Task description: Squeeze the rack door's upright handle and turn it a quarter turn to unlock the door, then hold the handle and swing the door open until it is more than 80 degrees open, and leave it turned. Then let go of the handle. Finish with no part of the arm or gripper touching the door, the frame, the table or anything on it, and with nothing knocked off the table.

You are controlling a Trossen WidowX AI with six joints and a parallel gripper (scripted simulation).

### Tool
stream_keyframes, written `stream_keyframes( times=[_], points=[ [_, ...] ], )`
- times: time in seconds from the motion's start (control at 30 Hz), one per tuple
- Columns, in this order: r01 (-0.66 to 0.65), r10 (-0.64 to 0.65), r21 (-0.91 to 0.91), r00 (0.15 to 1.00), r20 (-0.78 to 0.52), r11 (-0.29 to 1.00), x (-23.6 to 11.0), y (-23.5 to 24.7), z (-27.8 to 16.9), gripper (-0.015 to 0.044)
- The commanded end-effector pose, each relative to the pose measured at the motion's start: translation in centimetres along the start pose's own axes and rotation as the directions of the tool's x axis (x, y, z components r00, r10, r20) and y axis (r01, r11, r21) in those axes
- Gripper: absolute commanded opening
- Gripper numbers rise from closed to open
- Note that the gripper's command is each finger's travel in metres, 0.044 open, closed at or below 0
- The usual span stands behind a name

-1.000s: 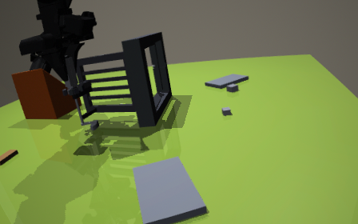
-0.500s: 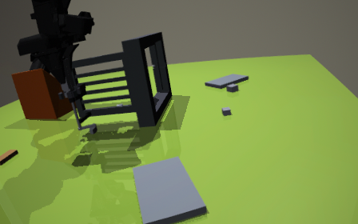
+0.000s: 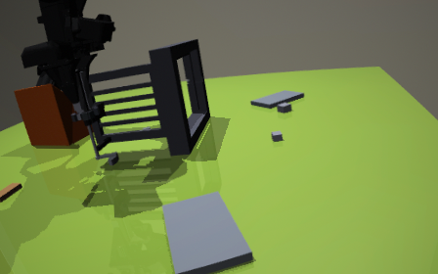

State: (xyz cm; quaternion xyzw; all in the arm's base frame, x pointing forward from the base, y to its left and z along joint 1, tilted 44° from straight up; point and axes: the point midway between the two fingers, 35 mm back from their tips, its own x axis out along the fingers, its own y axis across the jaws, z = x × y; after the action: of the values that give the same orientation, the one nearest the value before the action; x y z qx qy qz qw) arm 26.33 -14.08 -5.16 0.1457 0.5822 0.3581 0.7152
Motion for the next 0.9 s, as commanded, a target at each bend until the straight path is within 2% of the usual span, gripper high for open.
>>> stream_keyframes(
  times=[0.0,0.07,0.87],
  points=[
    [0.000,0.000,-0.006,1.000,0.001,1.000,0.0,0.0,0.0,0.0256],
    [0.000,0.000,-0.006,1.000,0.001,1.000,0.0,0.0,0.0,0.0292],
    [0.002,-0.002,-0.005,1.000,0.000,1.000,-3.4,-0.2,0.1,0.0292]
  ],
)
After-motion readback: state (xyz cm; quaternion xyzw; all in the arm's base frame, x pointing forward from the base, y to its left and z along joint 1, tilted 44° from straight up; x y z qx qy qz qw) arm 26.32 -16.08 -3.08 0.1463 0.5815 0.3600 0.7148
